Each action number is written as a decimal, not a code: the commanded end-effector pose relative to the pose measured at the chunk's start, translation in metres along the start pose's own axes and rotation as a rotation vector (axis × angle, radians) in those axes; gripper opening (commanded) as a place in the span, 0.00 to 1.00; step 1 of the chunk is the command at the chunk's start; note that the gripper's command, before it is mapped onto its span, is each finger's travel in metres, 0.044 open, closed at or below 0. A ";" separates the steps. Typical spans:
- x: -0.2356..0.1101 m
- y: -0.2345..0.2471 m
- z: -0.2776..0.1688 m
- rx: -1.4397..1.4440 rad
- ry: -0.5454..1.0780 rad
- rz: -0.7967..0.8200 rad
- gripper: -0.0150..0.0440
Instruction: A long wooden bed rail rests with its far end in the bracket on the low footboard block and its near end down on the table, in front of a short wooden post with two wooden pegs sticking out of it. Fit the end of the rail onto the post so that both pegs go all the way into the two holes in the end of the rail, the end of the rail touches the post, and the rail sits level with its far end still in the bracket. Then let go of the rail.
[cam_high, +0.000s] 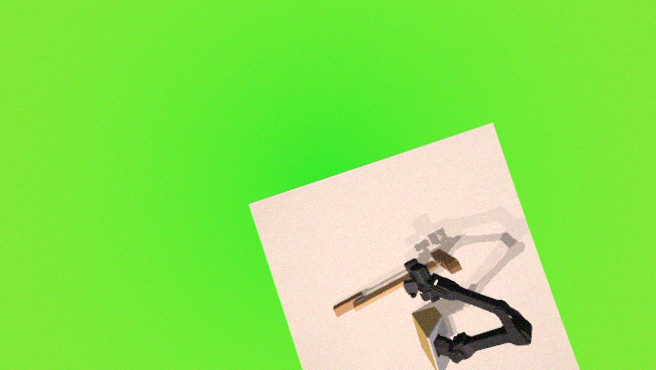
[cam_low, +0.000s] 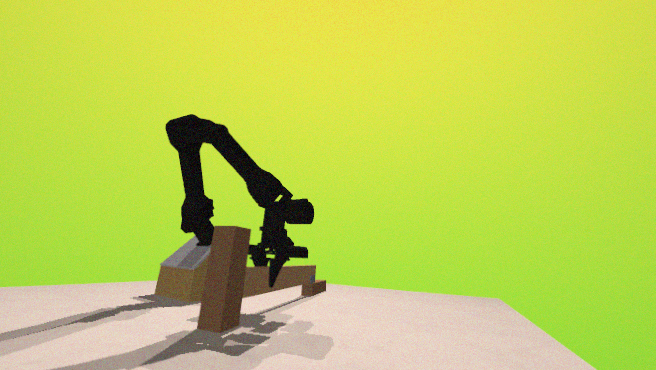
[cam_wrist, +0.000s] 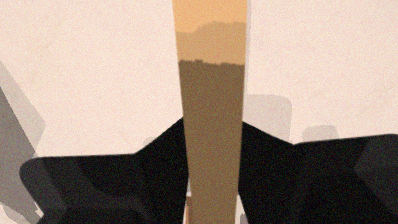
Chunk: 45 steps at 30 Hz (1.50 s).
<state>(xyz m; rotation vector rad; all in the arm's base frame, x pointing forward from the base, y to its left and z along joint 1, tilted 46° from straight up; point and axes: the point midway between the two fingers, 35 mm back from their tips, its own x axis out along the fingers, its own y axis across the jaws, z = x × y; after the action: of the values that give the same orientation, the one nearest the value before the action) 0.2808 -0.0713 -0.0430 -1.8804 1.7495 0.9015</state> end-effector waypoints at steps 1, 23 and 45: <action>-0.002 -0.001 -0.002 -0.002 0.001 -0.005 0.25; -0.002 -0.001 -0.009 -0.002 0.001 -0.005 0.25; -0.002 -0.001 -0.015 -0.002 0.002 -0.005 0.25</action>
<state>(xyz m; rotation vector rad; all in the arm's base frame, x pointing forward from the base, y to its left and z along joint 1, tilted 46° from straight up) 0.2826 -0.0804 -0.0335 -1.8798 1.7508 0.9031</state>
